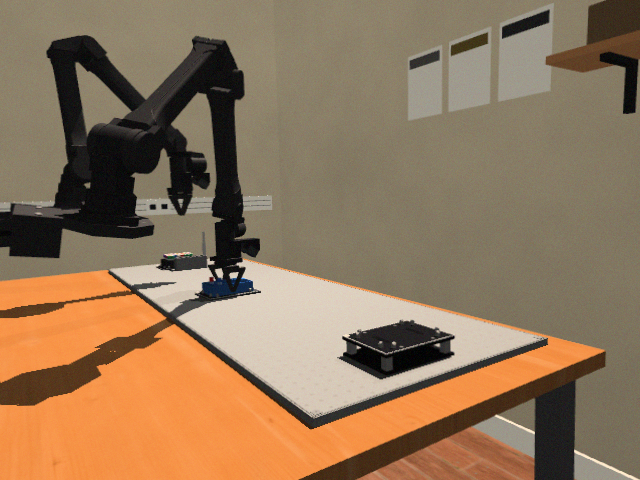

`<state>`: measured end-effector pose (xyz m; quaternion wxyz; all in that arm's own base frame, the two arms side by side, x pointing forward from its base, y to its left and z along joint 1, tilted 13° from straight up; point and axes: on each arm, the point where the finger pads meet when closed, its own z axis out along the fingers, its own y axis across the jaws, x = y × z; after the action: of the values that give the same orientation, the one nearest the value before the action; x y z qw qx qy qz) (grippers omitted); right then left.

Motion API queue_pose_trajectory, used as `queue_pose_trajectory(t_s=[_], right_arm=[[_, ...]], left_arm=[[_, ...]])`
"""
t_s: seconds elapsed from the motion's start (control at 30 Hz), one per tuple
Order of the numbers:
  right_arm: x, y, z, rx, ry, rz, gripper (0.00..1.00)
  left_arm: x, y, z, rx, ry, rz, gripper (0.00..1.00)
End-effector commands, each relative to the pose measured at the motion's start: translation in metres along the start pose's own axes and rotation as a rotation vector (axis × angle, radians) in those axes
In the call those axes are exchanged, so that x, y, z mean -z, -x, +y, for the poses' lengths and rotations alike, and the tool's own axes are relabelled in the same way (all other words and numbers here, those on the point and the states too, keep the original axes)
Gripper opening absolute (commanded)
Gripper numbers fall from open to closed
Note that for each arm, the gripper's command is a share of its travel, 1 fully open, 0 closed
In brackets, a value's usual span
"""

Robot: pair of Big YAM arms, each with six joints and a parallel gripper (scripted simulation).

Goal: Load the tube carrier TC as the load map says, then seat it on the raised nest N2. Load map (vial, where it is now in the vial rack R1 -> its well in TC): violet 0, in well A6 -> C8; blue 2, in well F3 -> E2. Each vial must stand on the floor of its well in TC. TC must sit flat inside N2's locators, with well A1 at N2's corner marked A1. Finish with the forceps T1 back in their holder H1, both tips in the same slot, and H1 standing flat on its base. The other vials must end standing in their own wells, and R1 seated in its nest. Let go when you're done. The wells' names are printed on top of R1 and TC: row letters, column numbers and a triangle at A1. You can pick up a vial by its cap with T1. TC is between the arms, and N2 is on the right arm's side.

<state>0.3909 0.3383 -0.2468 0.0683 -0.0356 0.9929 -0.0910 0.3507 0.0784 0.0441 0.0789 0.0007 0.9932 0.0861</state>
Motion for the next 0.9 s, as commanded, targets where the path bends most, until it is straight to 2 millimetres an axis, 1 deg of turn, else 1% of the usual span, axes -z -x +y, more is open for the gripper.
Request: queue_pose_trajectory(t_s=[0.0,0.4,0.87], right_arm=[[0.026,0.028,0.017,-0.002,0.039,-0.049,0.00],[0.027,0.027,0.017,-0.002,0.037,-0.047,0.00],[0.038,0.025,0.024,-0.002,0.040,-0.050,0.00]], left_arm=[[-0.001,-0.003,0.000,0.007,0.000,0.019,0.24],[-0.001,-0.003,0.000,0.007,0.000,0.019,0.24],[-0.001,-0.003,0.000,0.007,0.000,0.019,0.24]])
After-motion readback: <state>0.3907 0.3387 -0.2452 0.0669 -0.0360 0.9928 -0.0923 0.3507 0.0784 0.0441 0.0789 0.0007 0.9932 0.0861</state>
